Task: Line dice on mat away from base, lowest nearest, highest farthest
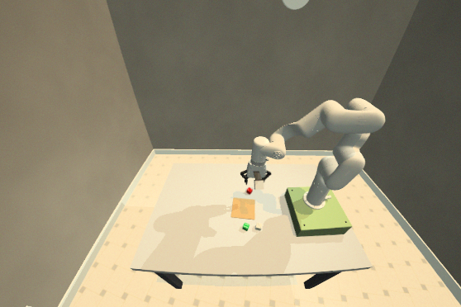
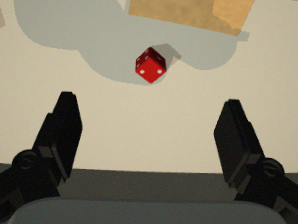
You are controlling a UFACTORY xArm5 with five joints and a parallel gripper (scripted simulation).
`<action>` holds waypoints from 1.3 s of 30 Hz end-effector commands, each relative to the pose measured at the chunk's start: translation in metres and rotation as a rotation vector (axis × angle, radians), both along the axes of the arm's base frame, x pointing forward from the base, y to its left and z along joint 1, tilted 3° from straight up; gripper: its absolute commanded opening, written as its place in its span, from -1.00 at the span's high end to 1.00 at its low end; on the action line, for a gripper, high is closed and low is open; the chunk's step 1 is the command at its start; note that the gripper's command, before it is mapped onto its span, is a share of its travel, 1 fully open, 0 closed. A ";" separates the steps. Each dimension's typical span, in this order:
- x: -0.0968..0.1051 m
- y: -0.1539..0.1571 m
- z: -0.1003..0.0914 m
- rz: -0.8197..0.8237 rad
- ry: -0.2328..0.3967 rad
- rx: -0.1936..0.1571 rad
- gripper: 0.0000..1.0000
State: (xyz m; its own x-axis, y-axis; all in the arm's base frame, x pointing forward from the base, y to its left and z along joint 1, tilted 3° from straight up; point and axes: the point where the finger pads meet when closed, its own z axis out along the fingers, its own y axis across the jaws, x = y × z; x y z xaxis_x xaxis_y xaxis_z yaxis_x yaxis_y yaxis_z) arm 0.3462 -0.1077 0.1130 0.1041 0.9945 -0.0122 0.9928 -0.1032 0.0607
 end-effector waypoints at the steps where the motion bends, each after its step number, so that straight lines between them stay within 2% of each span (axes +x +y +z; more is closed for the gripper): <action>1: 0.005 -0.039 -0.018 -0.019 0.013 0.000 -1.00; 4: 0.003 -0.048 -0.022 -0.025 0.017 0.001 -1.00; 19: 0.003 -0.048 -0.023 -0.025 0.017 0.001 -1.00; 25: 0.003 -0.047 -0.029 -0.025 0.017 0.001 -1.00; 29: 0.004 -0.047 -0.050 -0.025 0.017 0.001 -1.00; 36: 0.007 -0.049 -0.101 -0.025 0.017 0.001 -1.00; 39: 0.008 -0.049 -0.115 -0.025 0.017 0.001 -1.00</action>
State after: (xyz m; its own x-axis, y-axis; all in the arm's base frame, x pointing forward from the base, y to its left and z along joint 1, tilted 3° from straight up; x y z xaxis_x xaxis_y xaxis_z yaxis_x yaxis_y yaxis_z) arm 0.3489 -0.1549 0.0090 0.1285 0.9916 -0.0110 0.9911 -0.1280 0.0369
